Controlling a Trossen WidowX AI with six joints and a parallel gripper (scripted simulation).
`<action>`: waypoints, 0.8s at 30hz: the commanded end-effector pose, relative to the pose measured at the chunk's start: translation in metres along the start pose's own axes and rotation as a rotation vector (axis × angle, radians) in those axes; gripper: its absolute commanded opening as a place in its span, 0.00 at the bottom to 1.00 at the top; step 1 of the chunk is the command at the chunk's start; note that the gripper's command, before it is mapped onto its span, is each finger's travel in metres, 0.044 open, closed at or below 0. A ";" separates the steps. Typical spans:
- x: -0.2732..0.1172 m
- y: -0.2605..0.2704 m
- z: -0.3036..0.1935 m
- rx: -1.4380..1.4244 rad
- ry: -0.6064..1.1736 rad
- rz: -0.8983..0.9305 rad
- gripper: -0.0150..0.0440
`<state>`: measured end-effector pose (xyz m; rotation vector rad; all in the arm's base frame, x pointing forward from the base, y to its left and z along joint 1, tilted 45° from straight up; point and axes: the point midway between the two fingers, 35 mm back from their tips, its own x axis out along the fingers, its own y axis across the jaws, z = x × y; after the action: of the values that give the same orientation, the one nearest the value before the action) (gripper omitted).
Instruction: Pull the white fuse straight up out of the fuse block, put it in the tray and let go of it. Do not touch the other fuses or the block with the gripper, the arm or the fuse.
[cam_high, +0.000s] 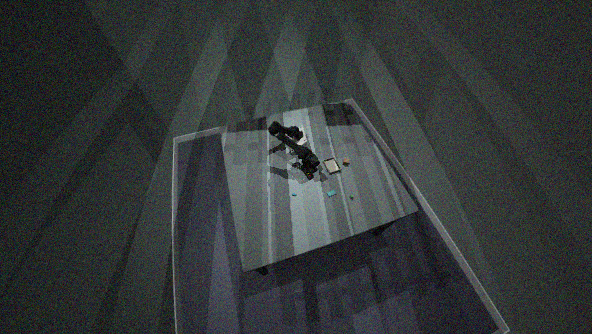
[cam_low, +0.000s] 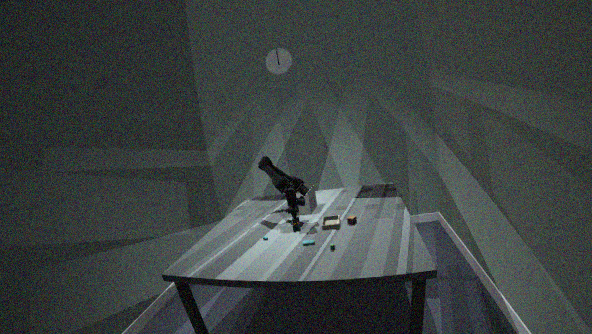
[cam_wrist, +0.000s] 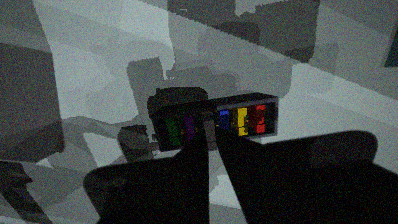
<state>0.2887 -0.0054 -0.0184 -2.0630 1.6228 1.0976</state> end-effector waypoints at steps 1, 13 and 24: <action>-0.002 0.000 0.000 0.003 -0.004 0.000 0.25; -0.008 0.000 0.000 0.003 -0.004 0.000 0.25; -0.014 0.000 0.000 0.002 -0.003 0.000 0.25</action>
<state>0.2878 0.0027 -0.0099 -2.0646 1.6233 1.0976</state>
